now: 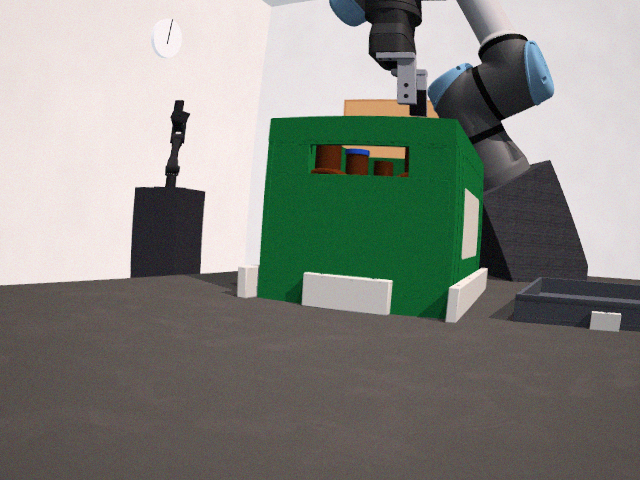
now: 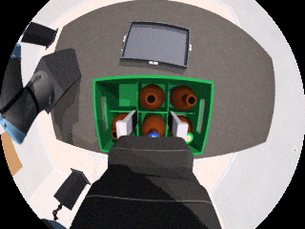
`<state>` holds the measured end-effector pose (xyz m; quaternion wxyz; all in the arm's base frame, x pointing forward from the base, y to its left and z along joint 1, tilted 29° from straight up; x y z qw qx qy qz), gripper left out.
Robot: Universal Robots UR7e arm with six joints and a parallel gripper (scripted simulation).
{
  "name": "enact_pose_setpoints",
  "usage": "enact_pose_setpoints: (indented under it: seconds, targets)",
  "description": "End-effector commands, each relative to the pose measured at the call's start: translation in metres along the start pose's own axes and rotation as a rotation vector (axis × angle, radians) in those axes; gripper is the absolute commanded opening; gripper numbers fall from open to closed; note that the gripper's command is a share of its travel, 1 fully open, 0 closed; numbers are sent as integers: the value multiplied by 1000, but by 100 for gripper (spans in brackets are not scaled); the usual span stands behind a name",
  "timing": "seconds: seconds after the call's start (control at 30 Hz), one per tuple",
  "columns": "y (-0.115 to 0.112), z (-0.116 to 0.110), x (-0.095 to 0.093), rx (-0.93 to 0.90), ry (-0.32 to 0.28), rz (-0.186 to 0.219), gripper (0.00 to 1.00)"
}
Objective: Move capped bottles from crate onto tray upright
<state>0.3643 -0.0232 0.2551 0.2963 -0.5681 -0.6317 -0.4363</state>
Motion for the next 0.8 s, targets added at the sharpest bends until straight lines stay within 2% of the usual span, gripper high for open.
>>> enact_pose_setpoints:
  seconds: [0.0,0.77]
  targets:
    - [1,4,-1,1,0,1,100]
    - [0,2,0,1,0,0,100]
Point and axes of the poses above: the point where the finger pads meet when closed, its own x axis back along the fingers, its own y axis across the jaws, z = x × y, the point moved 10 cm from there along x, back along the fingers, and after that the axes turned 1 degree about x, right-handed, at the moved point
